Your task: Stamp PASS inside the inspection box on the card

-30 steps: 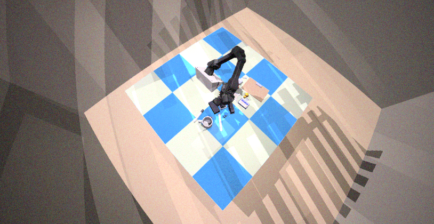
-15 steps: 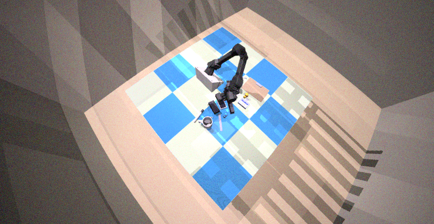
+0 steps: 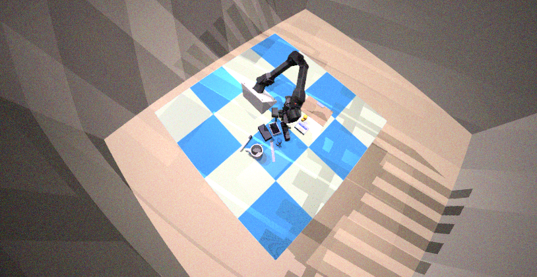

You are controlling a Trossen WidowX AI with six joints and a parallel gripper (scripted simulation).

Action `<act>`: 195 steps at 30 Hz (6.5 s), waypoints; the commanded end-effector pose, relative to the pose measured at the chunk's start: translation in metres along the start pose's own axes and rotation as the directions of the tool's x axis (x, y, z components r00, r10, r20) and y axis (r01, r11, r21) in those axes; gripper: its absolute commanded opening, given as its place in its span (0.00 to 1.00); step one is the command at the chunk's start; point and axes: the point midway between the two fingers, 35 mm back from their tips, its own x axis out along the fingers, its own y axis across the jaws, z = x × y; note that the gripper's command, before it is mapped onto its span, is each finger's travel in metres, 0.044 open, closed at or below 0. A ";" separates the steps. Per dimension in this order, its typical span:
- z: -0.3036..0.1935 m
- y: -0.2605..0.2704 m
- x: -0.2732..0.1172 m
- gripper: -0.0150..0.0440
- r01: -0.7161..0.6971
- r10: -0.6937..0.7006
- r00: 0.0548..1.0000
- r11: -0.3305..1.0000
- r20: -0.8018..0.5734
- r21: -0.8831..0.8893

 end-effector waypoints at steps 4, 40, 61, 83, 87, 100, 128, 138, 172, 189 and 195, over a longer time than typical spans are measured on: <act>-0.015 0.016 0.000 0.25 -0.005 0.006 1.000 0.977 -0.001 0.211; -0.060 0.052 0.008 0.25 -0.002 0.015 1.000 0.696 -0.012 0.718; -0.059 0.053 0.022 0.25 -0.001 0.014 1.000 0.696 -0.011 0.718; -0.059 0.053 0.037 0.25 -0.001 0.013 1.000 0.696 -0.011 0.718; -0.059 0.053 0.040 0.25 -0.001 0.013 1.000 0.696 -0.011 0.718; -0.060 0.053 0.048 0.25 -0.001 0.014 1.000 0.696 -0.012 0.718; -0.062 0.053 0.067 0.25 0.000 0.015 1.000 0.695 -0.015 0.719; -0.062 0.053 0.068 0.25 0.000 0.015 1.000 0.695 -0.015 0.719; -0.062 0.053 0.073 0.25 0.000 0.016 1.000 0.695 -0.015 0.719; -0.062 0.053 0.073 0.25 0.000 0.016 1.000 0.695 -0.015 0.719; -0.062 0.053 0.073 0.25 0.000 0.016 1.000 0.695 -0.015 0.719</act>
